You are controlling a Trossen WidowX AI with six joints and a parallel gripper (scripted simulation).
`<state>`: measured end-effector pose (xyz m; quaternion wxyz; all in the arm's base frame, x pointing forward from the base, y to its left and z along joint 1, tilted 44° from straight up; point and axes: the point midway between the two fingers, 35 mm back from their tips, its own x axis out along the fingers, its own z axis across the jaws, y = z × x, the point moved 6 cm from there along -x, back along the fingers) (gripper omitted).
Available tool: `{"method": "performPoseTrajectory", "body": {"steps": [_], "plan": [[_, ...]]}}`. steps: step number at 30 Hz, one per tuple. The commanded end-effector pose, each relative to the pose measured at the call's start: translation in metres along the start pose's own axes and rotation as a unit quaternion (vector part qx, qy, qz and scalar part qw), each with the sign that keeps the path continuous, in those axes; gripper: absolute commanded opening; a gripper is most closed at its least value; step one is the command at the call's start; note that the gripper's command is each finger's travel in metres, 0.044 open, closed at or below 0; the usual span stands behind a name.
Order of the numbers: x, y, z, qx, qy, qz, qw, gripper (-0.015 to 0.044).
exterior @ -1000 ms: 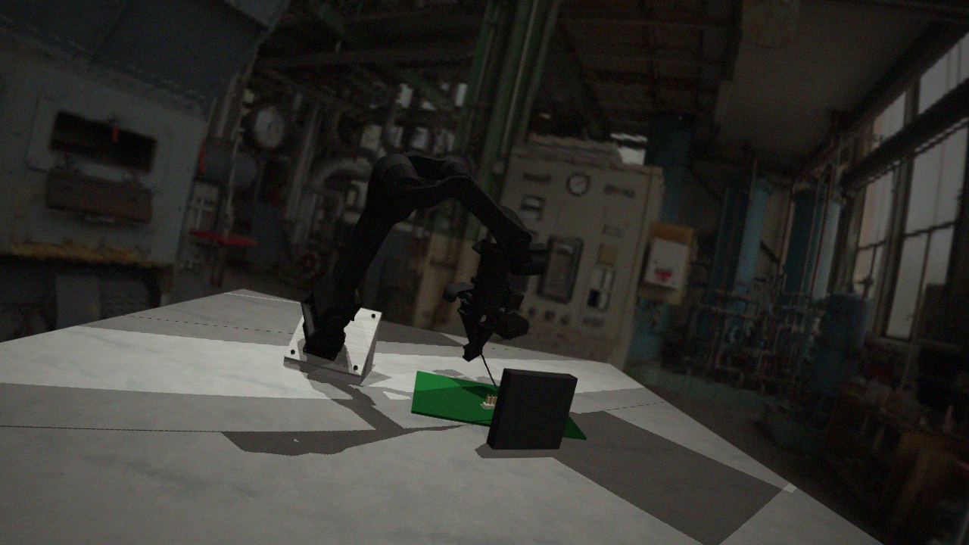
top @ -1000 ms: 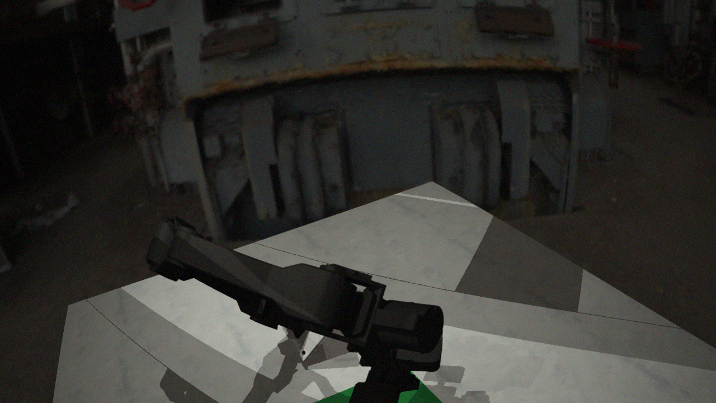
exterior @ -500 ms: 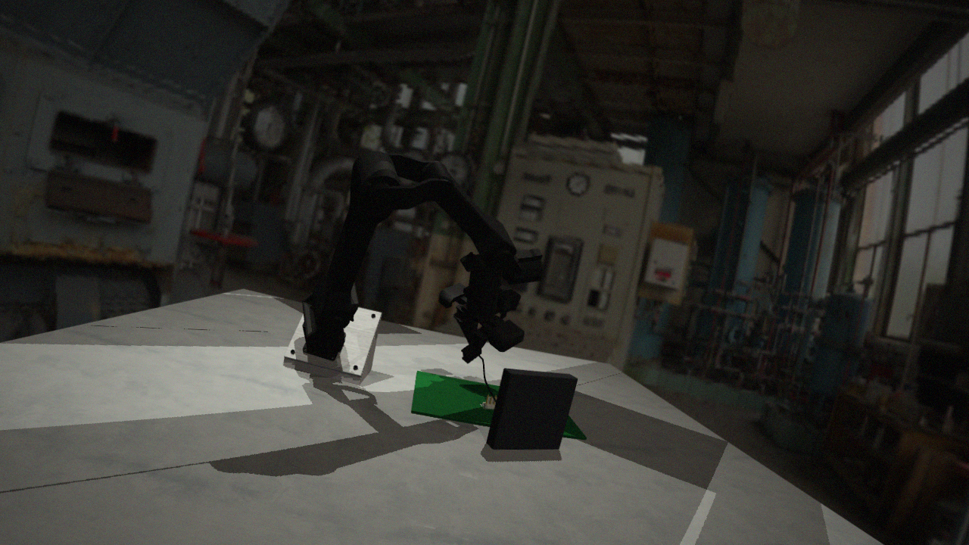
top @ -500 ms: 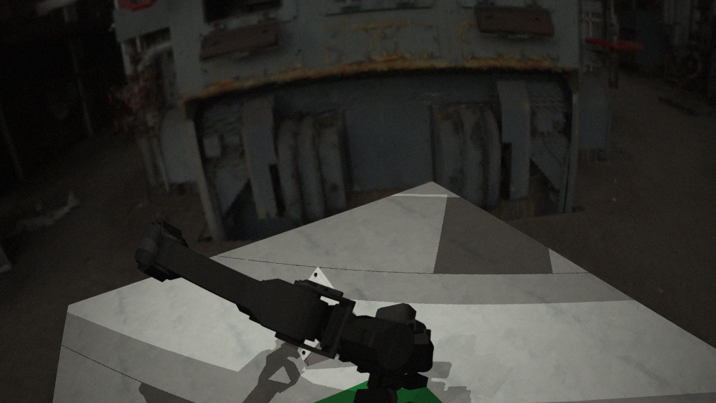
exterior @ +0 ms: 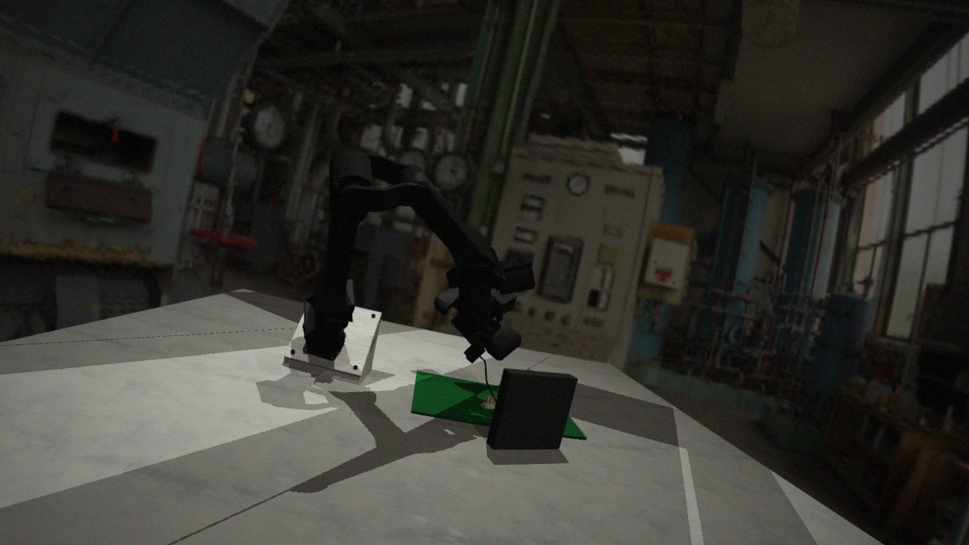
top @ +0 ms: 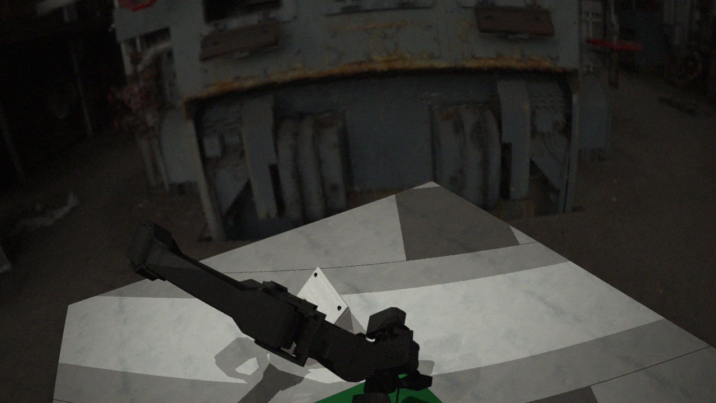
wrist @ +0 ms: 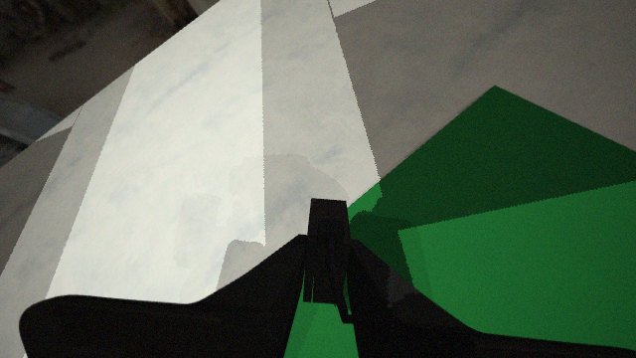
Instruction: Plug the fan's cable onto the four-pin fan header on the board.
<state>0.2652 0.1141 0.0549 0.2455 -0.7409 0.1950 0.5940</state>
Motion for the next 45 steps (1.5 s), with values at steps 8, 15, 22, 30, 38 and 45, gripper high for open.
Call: {"method": "performPoseTrajectory", "body": {"steps": [8,15,22,30,38,45], "plan": [[-0.002,0.011,-0.001,-0.019,0.0,-0.082,0.996,0.0],[-0.005,0.019,-0.002,-0.034,0.008,-0.133,0.99,0.0],[-0.008,0.027,-0.002,-0.051,0.022,-0.183,0.981,0.0],[-0.012,0.037,-0.001,-0.074,0.044,-0.238,0.967,0.0],[-0.017,0.048,0.002,-0.101,0.072,-0.29,0.949,0.0],[-0.022,0.057,0.005,-0.126,0.101,-0.33,0.93,0.0]]}}
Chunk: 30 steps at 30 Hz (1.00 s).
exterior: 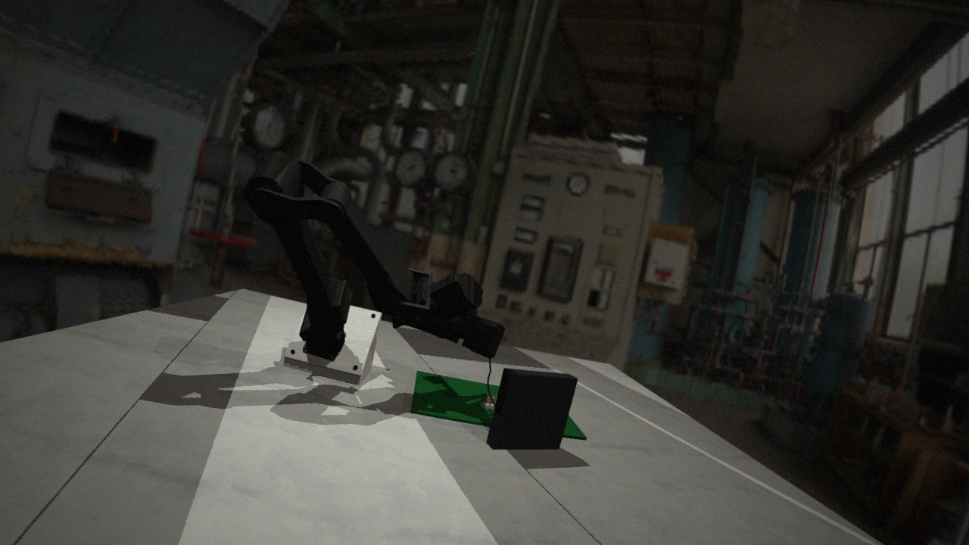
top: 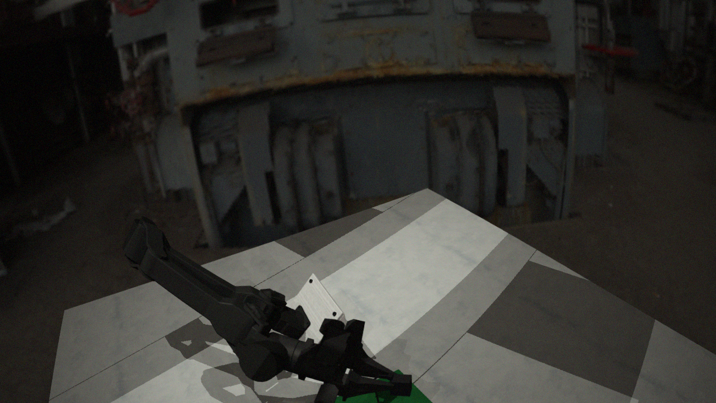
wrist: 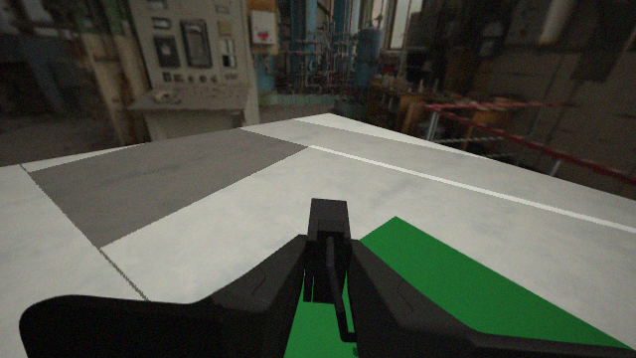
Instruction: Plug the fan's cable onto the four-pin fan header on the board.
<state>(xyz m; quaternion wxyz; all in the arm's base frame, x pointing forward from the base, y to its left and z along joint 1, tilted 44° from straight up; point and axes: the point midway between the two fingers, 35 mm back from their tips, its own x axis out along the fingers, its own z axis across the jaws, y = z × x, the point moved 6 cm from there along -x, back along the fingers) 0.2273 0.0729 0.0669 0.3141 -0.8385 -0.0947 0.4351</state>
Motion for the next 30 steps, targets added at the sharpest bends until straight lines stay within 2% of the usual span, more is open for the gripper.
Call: {"method": "performPoseTrajectory", "body": {"steps": [1,30], "plan": [[-0.0047,0.0009,0.0024,-0.016,0.01,-0.021,1.0,0.0],[-0.0052,-0.0069,0.0028,-0.011,0.005,-0.013,1.0,0.0]]}}
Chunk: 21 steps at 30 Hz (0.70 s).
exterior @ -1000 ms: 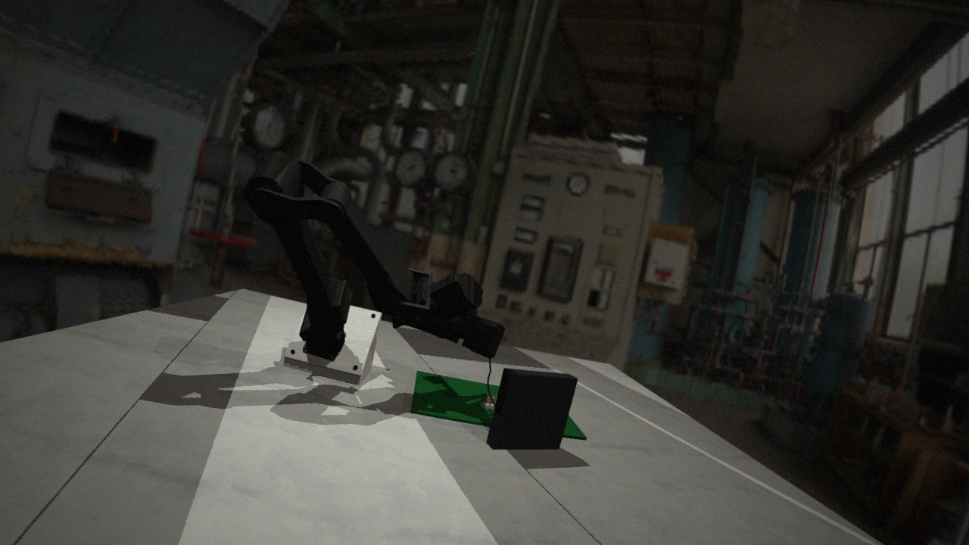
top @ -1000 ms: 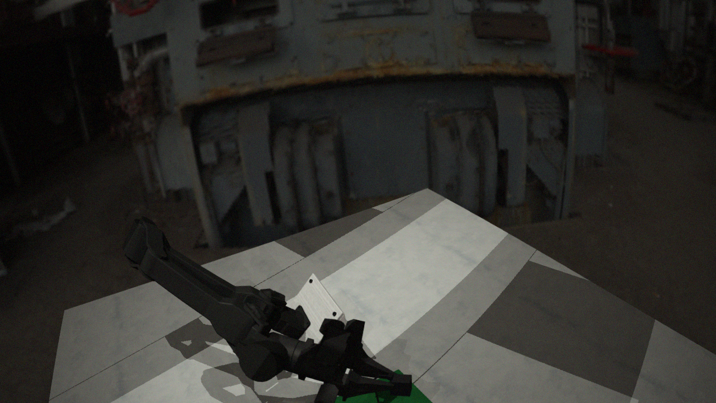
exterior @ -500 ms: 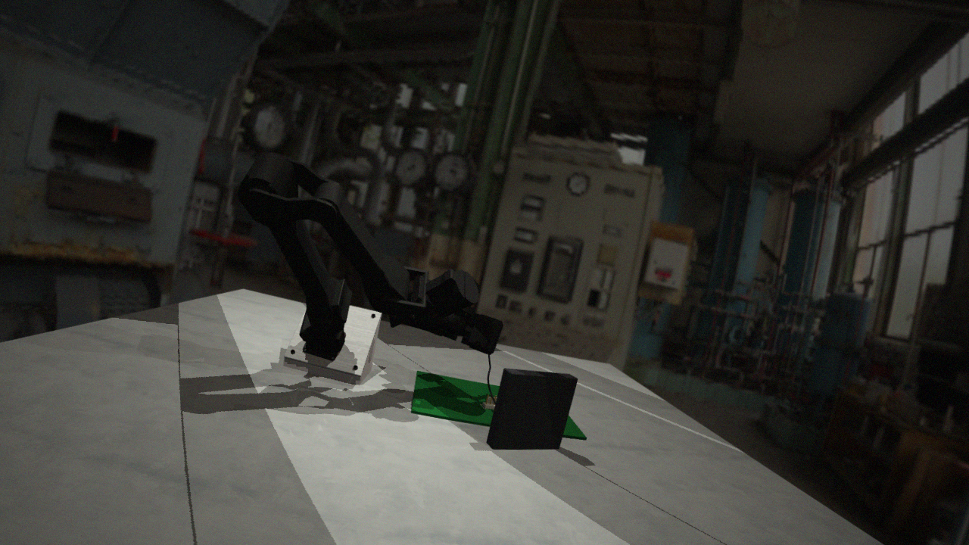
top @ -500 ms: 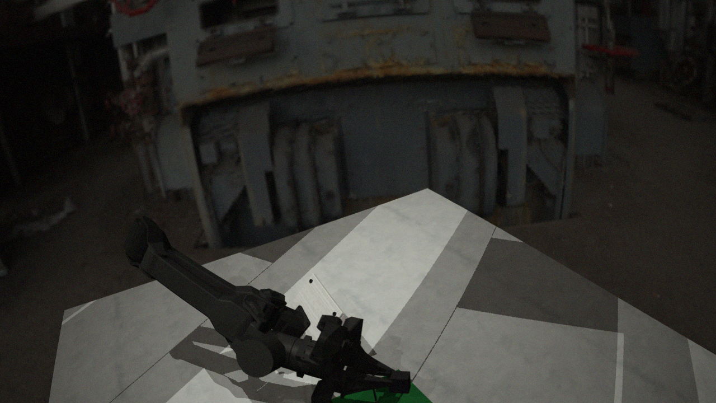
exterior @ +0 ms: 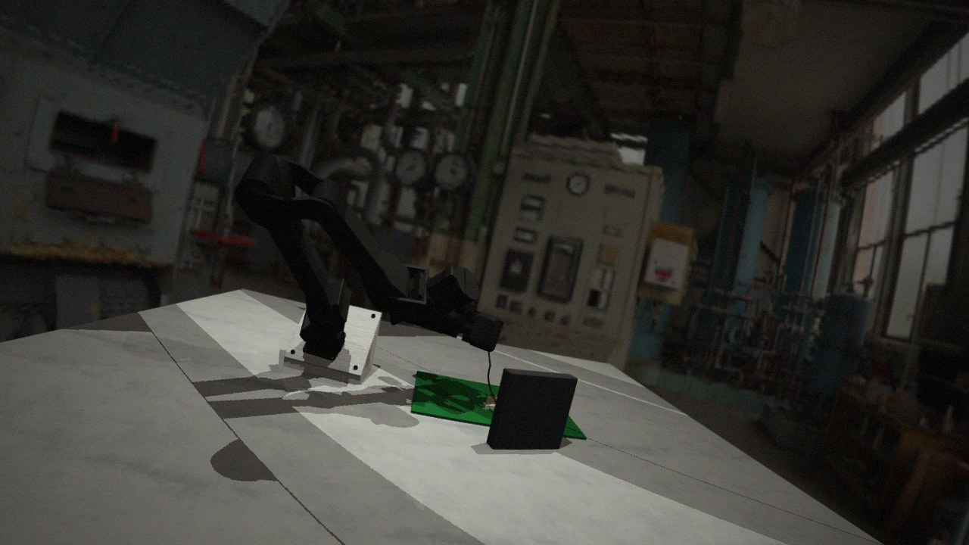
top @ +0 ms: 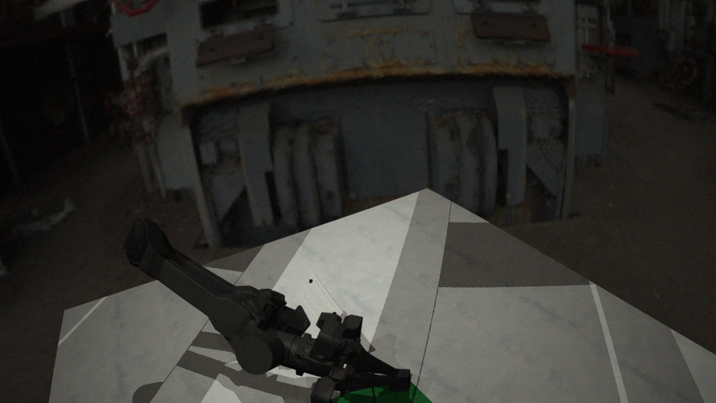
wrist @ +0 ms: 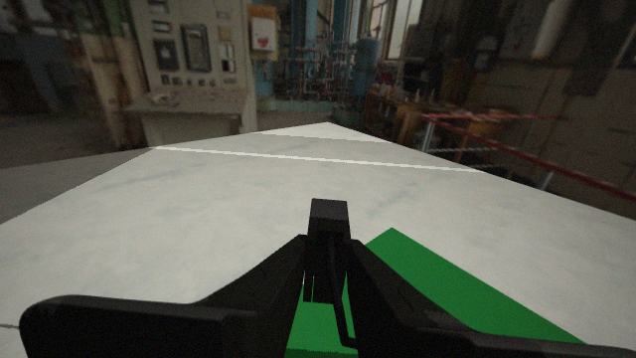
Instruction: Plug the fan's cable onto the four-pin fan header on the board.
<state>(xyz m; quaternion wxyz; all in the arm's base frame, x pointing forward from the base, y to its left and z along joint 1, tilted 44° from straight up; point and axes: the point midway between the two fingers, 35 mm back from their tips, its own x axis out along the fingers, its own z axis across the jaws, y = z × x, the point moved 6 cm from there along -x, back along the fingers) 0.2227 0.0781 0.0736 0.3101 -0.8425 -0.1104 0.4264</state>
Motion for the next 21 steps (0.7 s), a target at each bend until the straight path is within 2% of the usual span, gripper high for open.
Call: {"method": "performPoseTrajectory", "body": {"steps": [1,21], "plan": [[0.0,0.002,0.0,0.001,0.001,0.001,1.0,0.0],[-0.003,0.02,-0.003,-0.001,-0.001,0.001,1.0,0.0]]}}
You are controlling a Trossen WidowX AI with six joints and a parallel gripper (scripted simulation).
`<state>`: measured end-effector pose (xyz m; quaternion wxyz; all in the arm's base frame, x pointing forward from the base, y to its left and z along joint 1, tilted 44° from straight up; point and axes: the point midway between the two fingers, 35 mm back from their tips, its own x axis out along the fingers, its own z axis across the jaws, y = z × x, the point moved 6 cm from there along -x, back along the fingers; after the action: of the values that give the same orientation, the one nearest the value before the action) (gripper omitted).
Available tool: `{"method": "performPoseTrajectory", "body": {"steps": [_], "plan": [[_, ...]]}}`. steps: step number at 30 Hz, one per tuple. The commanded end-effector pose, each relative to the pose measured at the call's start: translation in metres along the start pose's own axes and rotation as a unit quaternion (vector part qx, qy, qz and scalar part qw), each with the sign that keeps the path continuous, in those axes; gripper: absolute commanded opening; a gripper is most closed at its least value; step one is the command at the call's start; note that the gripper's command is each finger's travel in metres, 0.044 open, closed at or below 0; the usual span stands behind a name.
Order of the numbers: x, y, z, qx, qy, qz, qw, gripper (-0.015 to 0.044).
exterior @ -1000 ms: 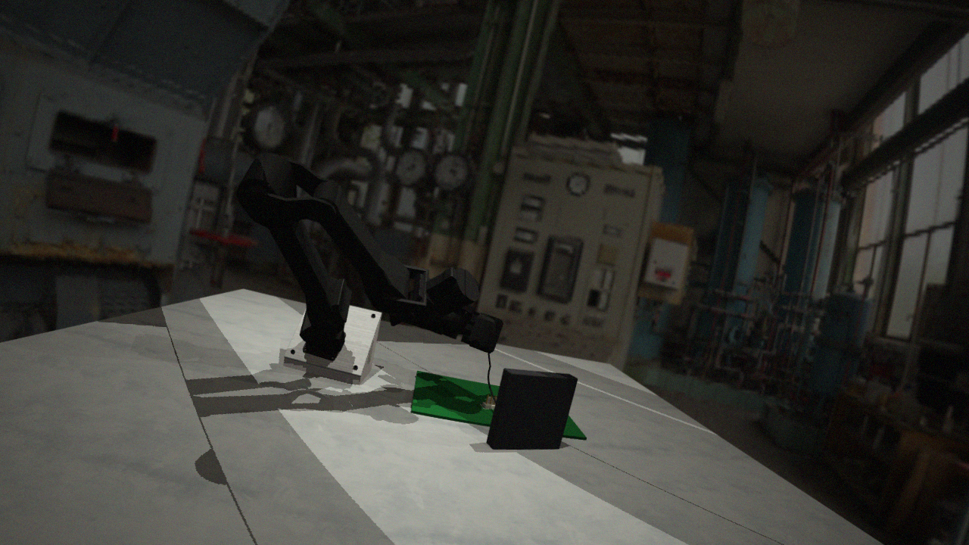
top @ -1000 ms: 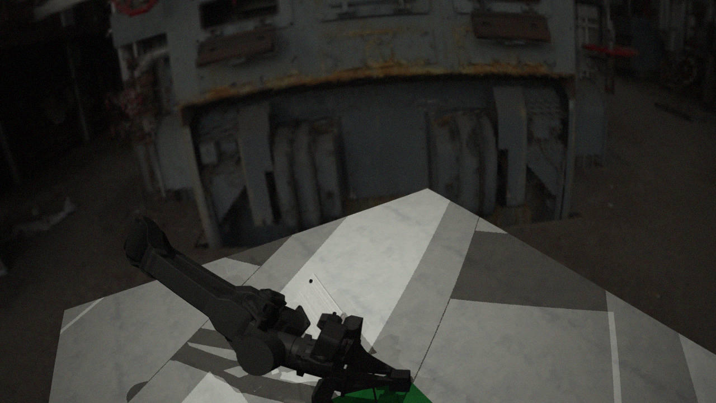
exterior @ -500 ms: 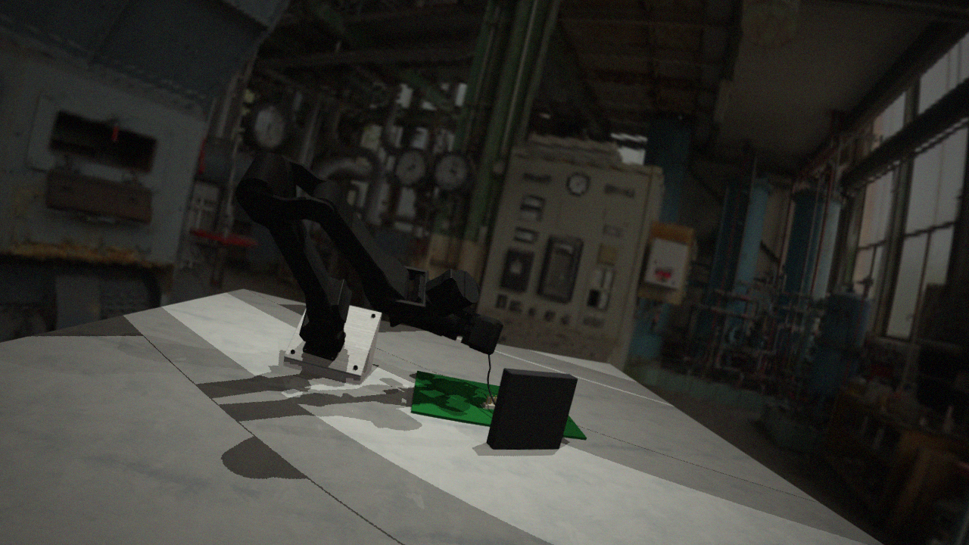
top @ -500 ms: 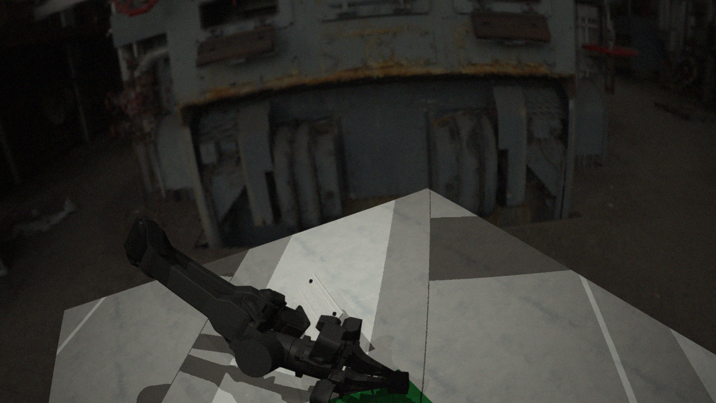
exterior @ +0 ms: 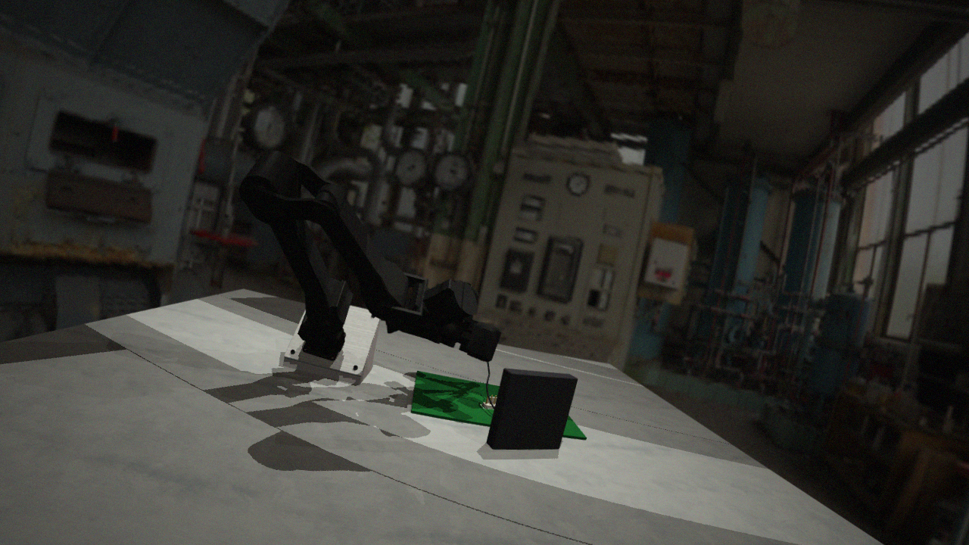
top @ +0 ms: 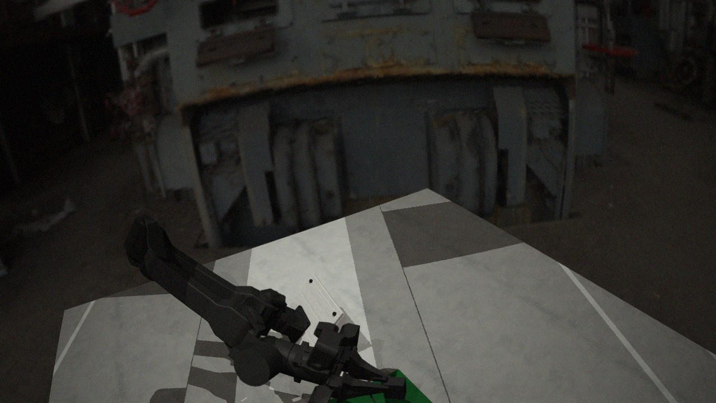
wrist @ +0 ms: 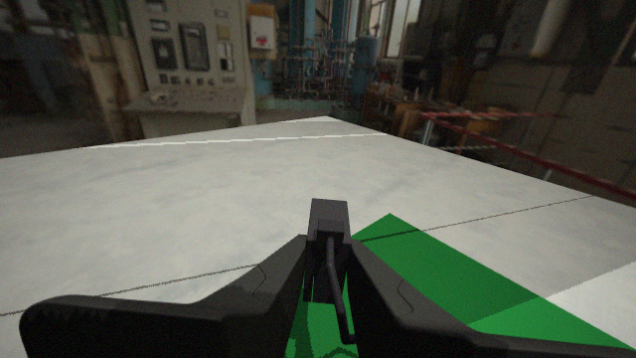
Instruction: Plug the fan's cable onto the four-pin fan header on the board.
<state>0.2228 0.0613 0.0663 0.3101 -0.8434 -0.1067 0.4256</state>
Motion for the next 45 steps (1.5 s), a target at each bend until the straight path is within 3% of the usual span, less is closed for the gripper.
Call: {"method": "performPoseTrajectory", "body": {"steps": [1,45], "plan": [[0.0,0.003,0.001,-0.002,-0.003,-0.002,1.0,0.0],[0.005,0.044,0.002,-0.002,-0.003,-0.001,1.0,0.0]]}}
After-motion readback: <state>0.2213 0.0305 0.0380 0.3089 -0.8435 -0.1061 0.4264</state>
